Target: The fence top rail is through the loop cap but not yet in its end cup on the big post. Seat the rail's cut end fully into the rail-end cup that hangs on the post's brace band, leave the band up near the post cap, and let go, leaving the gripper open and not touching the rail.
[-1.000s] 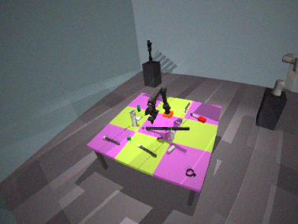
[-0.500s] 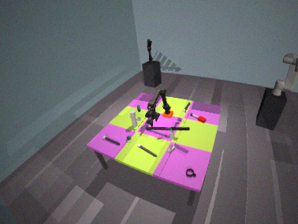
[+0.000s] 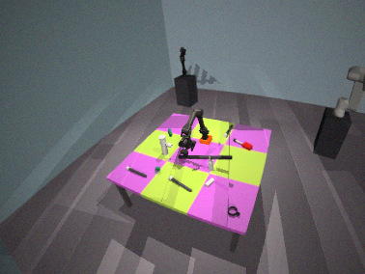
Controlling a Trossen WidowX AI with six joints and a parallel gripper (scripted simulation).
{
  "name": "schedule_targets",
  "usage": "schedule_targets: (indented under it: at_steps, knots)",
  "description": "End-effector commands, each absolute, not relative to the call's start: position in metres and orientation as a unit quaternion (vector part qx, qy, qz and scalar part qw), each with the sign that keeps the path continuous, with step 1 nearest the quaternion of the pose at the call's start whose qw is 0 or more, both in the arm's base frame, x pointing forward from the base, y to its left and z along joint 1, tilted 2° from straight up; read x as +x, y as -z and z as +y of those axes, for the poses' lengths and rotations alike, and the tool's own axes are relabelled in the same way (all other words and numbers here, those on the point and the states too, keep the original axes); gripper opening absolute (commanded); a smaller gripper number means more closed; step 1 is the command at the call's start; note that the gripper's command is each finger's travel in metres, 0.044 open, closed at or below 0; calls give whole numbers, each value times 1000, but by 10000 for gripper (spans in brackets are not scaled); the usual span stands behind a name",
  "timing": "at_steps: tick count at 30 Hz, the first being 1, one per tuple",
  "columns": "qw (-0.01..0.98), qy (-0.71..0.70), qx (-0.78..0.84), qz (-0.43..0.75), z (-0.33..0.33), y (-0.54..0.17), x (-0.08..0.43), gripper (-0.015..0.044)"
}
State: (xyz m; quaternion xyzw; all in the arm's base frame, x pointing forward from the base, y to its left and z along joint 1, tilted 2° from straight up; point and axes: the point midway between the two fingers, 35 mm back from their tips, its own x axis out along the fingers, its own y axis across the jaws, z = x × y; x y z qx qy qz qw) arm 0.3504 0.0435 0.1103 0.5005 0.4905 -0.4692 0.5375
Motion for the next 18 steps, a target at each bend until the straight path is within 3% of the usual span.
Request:
schedule_targets:
  at_steps: [1,18]
  knots:
    - [534,473,500,491,43,-104,349,440]
    - [534,473,499,492,43,-76,352,440]
